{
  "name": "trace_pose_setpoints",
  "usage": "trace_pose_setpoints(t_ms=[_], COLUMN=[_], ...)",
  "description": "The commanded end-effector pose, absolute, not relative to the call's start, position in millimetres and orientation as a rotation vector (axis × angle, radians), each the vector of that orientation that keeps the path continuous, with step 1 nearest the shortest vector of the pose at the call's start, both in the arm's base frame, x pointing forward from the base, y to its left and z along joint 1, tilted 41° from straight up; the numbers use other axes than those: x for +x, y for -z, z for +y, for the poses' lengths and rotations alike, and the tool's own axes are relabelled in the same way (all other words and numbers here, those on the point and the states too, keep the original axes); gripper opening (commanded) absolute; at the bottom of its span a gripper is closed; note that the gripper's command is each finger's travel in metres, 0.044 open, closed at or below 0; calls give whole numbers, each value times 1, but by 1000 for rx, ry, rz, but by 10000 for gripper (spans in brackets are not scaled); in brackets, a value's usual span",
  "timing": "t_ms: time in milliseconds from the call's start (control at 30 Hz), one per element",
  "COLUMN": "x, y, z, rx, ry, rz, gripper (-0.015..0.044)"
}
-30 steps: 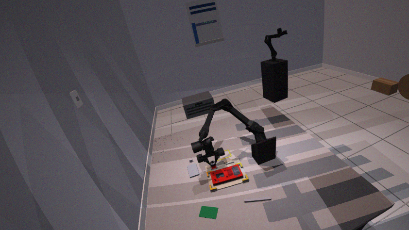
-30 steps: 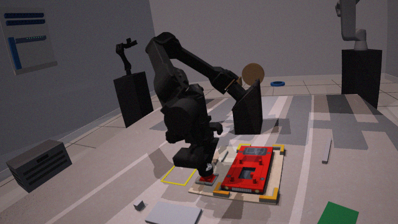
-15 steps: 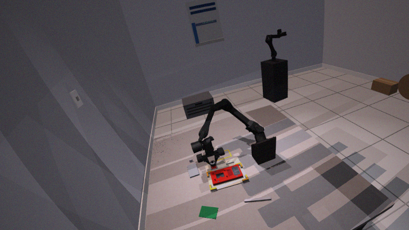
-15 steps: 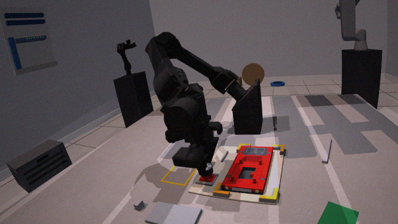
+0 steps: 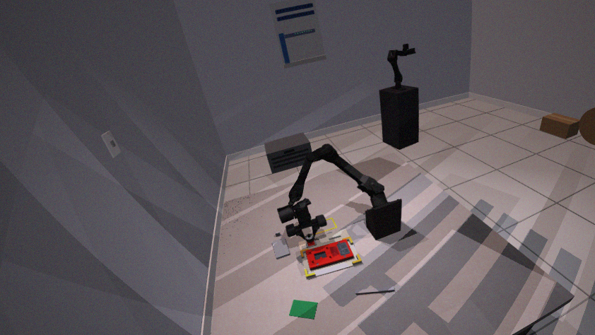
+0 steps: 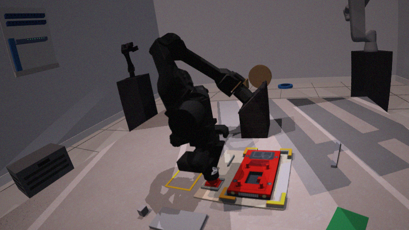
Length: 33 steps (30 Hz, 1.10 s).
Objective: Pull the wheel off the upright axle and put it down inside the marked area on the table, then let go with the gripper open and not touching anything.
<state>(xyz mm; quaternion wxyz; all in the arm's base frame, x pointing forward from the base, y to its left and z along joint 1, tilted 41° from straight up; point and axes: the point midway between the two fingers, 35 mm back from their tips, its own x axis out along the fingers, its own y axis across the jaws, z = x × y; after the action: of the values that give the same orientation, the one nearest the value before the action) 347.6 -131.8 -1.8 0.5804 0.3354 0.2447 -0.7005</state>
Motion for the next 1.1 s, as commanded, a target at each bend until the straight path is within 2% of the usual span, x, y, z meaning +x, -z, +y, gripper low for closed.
trace_pose_setpoints(t_ms=[0,1067], x=[348,349], y=[-2,-10], z=[-125,-118], rx=[777,776], ry=[1628,1626], rz=[578,577], gripper=[0,0])
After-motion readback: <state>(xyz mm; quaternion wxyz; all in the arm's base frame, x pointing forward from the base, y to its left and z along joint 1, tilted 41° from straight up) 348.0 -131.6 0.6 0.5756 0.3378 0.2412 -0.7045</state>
